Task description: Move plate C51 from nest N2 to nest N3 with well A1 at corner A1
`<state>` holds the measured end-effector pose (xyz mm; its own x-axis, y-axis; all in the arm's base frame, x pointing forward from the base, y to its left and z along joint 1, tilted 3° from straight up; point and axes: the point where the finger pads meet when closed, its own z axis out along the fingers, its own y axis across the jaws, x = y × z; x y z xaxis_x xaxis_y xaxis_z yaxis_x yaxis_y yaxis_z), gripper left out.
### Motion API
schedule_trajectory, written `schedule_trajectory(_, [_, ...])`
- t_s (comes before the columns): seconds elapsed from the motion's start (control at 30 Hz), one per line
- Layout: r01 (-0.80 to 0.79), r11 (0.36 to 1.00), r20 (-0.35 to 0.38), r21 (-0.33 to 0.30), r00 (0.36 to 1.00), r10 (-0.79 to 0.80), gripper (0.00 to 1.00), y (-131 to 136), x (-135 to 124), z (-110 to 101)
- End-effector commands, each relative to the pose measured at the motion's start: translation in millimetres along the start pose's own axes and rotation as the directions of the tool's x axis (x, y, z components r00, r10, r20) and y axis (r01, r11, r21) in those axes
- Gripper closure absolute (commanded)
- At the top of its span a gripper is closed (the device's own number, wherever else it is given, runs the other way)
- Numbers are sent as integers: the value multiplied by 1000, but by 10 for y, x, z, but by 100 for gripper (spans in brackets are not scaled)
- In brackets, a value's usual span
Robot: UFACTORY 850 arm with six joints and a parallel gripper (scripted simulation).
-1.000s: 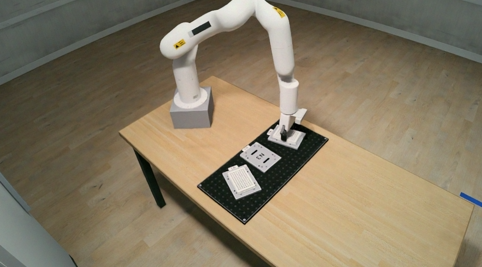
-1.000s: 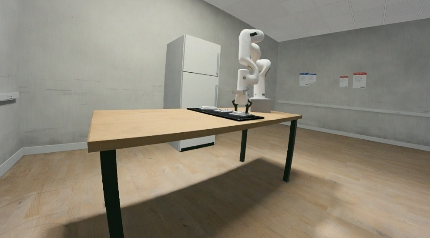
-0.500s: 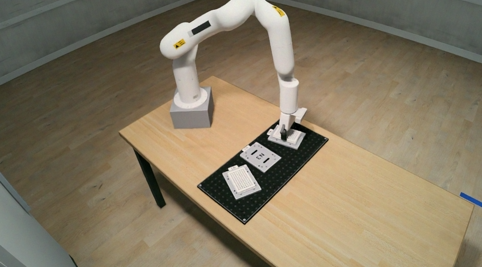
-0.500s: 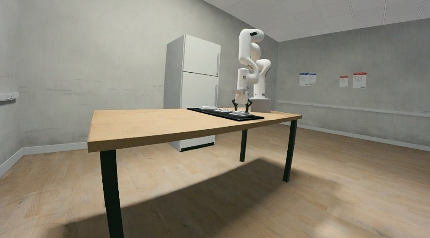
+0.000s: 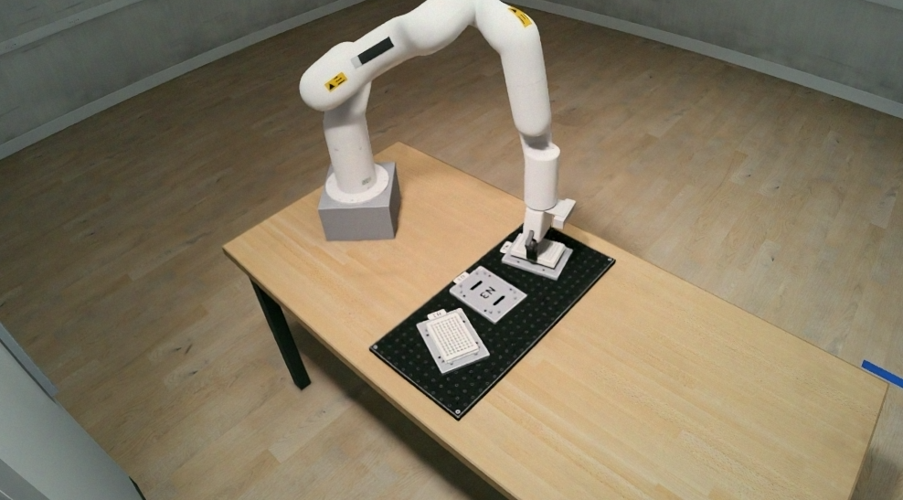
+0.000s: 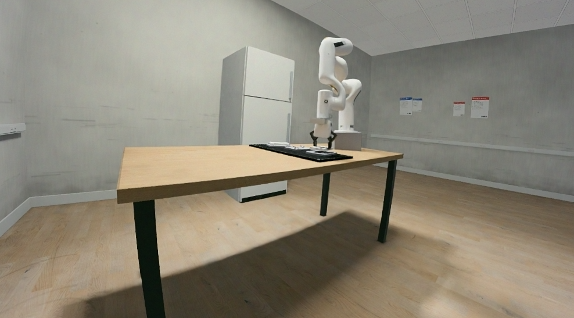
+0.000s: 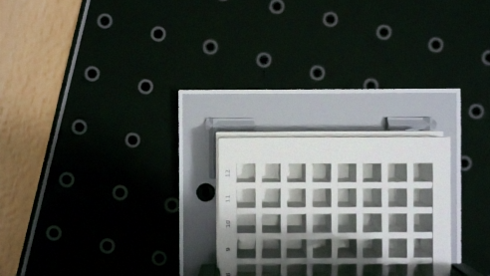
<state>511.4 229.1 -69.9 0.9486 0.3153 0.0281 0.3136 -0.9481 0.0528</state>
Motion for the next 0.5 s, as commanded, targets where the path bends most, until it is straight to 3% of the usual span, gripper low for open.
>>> schedule_trajectory(0.0, [0,1000,-1,0,1000,0,100,-1,8,-33])
schedule_trajectory(0.47, [0,1000,-1,0,1000,0,100,-1,8,-90])
